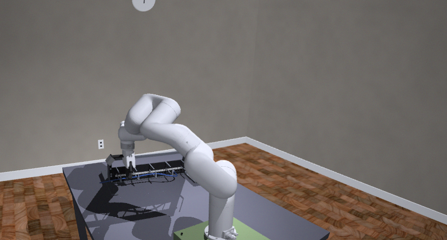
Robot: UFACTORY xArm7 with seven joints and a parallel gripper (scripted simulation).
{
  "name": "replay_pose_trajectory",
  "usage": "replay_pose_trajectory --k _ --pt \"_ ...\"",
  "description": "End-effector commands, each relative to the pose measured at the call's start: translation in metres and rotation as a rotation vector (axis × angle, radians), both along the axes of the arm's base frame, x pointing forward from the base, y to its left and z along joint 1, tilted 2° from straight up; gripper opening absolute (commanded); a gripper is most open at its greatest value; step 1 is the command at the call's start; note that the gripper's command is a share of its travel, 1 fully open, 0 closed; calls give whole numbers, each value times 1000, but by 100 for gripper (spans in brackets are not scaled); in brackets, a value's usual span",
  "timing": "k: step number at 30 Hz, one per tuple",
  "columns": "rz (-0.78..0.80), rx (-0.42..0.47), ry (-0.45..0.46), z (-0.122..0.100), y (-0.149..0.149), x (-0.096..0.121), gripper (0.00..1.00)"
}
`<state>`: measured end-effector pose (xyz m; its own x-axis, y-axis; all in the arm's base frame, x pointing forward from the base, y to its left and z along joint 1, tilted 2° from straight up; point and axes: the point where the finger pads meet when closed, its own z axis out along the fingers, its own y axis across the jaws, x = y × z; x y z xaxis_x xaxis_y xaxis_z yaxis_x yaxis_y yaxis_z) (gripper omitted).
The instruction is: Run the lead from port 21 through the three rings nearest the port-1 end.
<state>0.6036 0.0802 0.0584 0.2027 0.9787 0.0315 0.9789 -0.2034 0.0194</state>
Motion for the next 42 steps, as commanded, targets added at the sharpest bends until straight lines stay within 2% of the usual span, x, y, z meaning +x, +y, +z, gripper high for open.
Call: replay_pose_trajectory --k 1,24,42 --pt "0 0 -5 2 -1 5 0" --pt "0 0 -5 3 -7 35 0" --pt "0 0 -5 3 -8 38 0"
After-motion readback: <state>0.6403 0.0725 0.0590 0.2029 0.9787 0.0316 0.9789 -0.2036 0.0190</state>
